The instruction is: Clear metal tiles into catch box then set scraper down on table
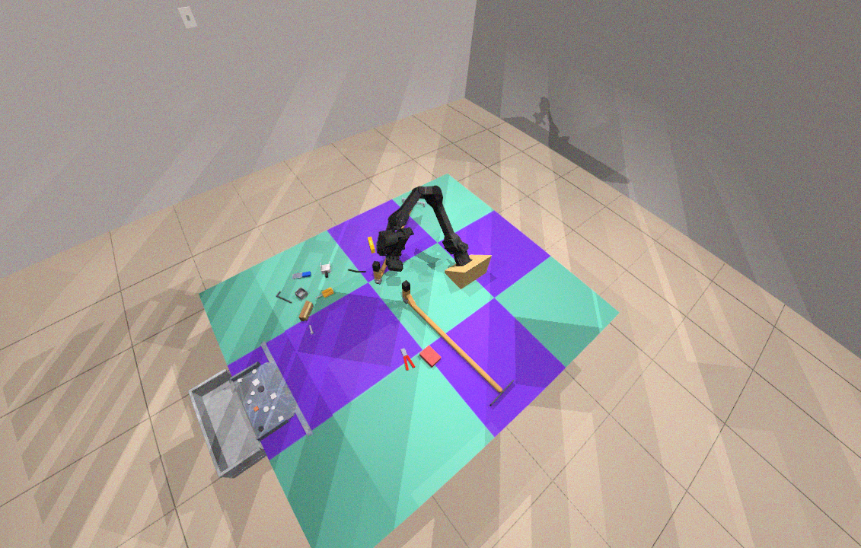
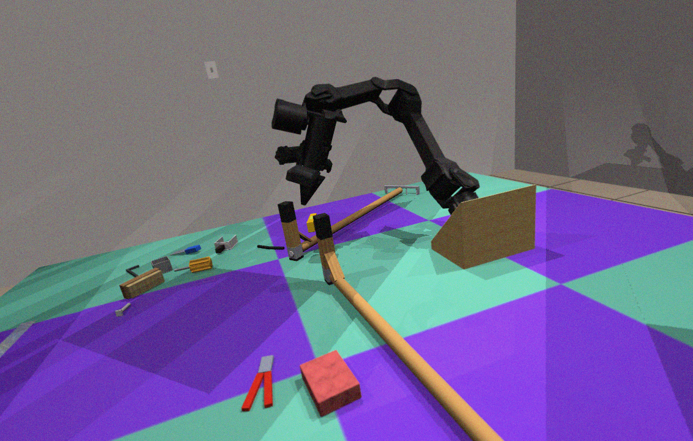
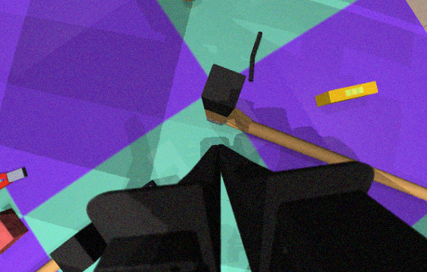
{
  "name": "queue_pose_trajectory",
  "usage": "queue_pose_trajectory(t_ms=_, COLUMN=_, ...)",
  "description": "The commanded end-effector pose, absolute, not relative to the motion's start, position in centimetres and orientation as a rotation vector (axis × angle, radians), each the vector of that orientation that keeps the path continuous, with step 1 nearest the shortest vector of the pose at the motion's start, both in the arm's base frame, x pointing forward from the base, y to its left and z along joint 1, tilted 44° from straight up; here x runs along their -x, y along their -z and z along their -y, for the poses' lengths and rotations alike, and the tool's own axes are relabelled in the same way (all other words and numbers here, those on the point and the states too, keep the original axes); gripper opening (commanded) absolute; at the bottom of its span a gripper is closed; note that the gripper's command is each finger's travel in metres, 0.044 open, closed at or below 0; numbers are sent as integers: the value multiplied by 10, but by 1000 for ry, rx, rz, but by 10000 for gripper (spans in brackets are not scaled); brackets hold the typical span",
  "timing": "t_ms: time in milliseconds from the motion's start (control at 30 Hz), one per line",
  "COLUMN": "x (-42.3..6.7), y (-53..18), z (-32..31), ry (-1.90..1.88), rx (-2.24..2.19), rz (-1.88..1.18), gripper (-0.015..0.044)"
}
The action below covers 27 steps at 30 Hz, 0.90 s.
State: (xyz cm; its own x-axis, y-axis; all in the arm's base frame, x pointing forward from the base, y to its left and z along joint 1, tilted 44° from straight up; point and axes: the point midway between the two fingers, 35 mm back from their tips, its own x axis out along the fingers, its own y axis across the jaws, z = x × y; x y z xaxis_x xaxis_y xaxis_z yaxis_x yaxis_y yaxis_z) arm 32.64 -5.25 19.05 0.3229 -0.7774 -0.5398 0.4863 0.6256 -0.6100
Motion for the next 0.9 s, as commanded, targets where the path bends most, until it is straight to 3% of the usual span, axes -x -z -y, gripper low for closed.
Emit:
queue_pose_trajectory(t_ms=0, x=-326, y=-186, z=57, ry=850, rx=369, rz=-915, gripper=0)
queue_pose_trajectory(t_ms=867, x=-321, y=-156, z=89, ry=851, rx=378, rz=-905, gripper=0)
